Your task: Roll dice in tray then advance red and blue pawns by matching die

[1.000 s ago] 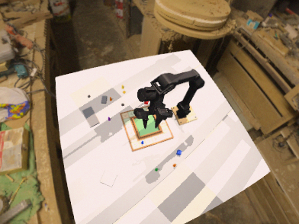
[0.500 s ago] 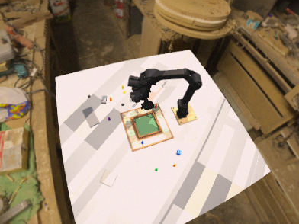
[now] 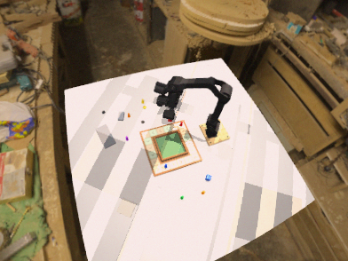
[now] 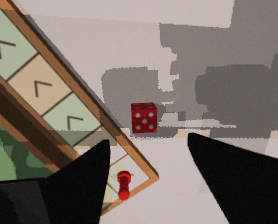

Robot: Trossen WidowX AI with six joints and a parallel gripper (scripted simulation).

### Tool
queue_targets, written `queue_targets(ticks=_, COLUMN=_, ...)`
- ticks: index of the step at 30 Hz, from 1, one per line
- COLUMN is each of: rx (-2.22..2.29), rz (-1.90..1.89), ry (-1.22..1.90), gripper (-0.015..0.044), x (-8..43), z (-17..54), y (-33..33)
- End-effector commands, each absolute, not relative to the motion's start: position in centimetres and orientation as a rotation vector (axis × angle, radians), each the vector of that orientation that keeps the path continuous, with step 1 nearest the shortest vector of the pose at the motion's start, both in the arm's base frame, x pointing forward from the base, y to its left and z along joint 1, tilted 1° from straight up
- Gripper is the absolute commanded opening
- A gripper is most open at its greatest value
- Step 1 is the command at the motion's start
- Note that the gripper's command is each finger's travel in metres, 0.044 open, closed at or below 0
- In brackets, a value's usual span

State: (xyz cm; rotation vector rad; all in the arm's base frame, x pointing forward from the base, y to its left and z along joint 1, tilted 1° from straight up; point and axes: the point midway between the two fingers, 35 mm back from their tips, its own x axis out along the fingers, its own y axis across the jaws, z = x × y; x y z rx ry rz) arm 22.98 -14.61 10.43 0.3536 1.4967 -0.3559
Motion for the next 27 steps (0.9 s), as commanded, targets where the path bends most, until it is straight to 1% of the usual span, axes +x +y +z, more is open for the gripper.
queue_targets(ticks=1, rx=0.365, rz=-0.381, ry=1.498, gripper=0.0275, x=22.7, z=10.1, y=-14.8)
queue_targets(ticks=10, rx=0.365, rz=-0.380, ry=1.498, gripper=0.0275, x=22.9, z=7.2, y=-14.7)
queue_targets(ticks=27, rx=0.365, rz=-0.380, ry=1.498, gripper=0.0275, x=22.9, z=5.1, y=-14.8)
